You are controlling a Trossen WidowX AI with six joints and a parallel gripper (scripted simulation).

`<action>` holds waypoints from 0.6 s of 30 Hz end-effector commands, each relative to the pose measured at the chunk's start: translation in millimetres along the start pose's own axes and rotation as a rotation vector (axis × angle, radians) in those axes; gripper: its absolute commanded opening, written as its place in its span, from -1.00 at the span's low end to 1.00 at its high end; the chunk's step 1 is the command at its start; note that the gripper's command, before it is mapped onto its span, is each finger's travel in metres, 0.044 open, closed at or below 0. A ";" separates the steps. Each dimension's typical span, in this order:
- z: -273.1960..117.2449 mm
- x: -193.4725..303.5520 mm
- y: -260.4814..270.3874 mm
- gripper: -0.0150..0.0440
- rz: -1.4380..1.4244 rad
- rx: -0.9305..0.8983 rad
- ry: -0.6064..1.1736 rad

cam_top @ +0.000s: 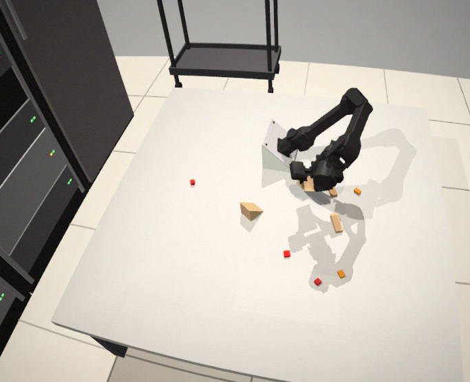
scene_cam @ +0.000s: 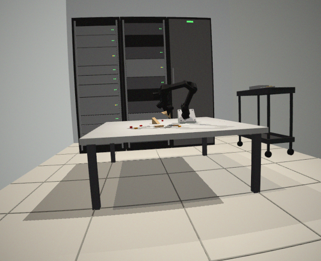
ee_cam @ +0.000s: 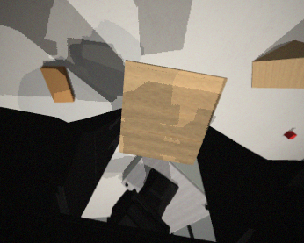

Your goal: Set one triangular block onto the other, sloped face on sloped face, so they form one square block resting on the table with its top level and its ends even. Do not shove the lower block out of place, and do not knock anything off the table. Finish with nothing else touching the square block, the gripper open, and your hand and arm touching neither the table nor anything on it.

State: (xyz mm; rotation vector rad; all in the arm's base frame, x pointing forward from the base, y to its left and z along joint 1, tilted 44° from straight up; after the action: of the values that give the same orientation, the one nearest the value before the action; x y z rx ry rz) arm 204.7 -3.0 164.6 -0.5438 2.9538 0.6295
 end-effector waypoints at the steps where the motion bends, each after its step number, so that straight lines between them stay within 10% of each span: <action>1: 1.1 2.0 -1.9 -0.49 0.143 -0.052 -0.023; 18: -4.6 3.1 -10.5 -0.49 0.688 -0.257 -0.113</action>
State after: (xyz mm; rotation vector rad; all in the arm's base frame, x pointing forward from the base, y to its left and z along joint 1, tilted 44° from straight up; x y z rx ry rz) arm 205.9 -13.2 165.2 0.3490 2.9488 0.9768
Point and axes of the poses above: the point midway between the two fingers, 35 mm back from their tips, its own z axis out along the fingers, its own y axis across the jaws, x = y × z, the point moved 2 cm from there along -z, back along the fingers, and after that the axes turned 12 degrees about -z, right-handed, at the moved point
